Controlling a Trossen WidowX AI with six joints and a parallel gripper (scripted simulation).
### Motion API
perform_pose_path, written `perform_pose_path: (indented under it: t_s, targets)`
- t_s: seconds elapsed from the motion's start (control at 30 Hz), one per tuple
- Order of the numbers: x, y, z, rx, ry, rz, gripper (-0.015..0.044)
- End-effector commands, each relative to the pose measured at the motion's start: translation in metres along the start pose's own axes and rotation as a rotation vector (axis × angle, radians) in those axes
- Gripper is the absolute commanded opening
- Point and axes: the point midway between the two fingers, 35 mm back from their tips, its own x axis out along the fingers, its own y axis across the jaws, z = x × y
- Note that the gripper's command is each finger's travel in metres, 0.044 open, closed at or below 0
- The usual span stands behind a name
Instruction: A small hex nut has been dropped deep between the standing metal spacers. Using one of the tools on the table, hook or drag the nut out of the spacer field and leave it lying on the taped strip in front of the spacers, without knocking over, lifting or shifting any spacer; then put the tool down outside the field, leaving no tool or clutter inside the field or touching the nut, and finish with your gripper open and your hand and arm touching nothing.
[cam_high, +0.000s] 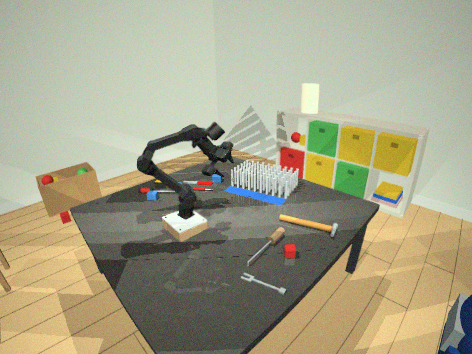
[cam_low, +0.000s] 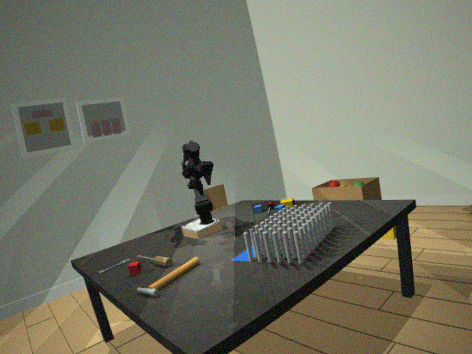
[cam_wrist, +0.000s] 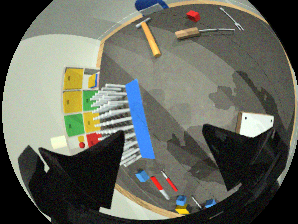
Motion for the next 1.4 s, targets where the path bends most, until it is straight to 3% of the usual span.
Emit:
perform_pose_path:
  t_s: [0.0, 0.13, 0.4, 0.63, 0.93, 1.37]
  targets:
    - [0.001, 0.001, 0.0, -0.007, 0.002, 0.002, 0.0426]
    - [0.028, 0.02, -0.004, -0.151, 0.03, 0.049, 0.044]
    - [0.117, 0.079, -0.037, -0.642, 0.043, 0.306, 0.044]
    - [0.156, 0.098, -0.066, -0.915, -0.005, 0.479, 0.044]
    - [0.183, 0.101, -0.111, -1.25, -0.12, 0.704, 0.044]
    - [0.183, 0.101, -0.111, -1.256, -0.123, 0.708, 0.044]
